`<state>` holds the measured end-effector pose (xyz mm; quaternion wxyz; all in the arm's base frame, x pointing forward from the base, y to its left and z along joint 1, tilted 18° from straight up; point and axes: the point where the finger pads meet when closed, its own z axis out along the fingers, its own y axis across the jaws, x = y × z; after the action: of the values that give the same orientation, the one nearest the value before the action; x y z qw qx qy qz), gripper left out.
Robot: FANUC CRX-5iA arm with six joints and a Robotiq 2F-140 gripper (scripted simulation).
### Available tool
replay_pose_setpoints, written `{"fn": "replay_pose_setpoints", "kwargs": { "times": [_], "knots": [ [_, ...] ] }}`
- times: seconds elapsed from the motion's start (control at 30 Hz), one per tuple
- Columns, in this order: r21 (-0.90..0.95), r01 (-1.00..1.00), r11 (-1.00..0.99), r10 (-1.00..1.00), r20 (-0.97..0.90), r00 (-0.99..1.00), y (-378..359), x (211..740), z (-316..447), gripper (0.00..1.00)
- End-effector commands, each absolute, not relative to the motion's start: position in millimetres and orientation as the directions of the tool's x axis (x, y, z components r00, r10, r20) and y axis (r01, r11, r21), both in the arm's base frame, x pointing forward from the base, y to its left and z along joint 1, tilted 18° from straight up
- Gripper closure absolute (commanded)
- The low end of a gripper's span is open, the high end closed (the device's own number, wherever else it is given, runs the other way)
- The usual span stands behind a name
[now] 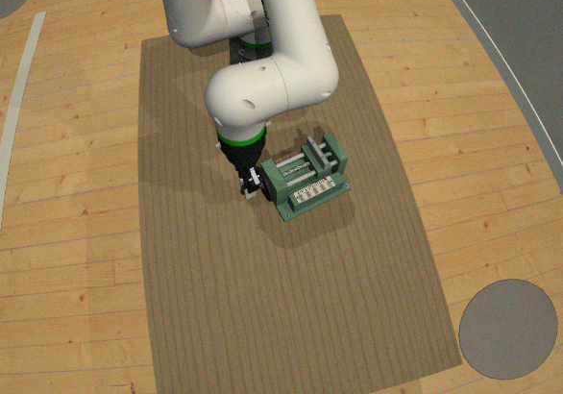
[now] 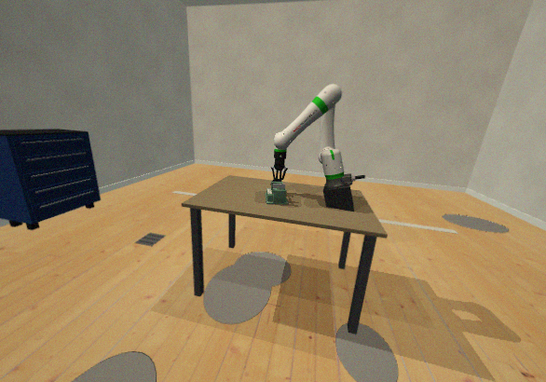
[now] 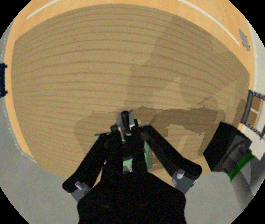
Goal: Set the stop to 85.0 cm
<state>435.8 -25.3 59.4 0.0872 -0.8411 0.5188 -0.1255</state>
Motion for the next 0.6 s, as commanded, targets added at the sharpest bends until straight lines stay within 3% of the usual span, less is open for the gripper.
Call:
{"fn": "replay_pose_setpoints", "kwargs": {
  "times": [0.0,0.57],
  "knots": [
    [-0.277,-0.851,-0.446,-0.895,0.121,0.43,-23.5,439.8,58.7,0.96],
    [-0.277,-0.851,-0.446,-0.895,0.121,0.43,-9.2,466.1,71.2,0.96]
  ]
}}
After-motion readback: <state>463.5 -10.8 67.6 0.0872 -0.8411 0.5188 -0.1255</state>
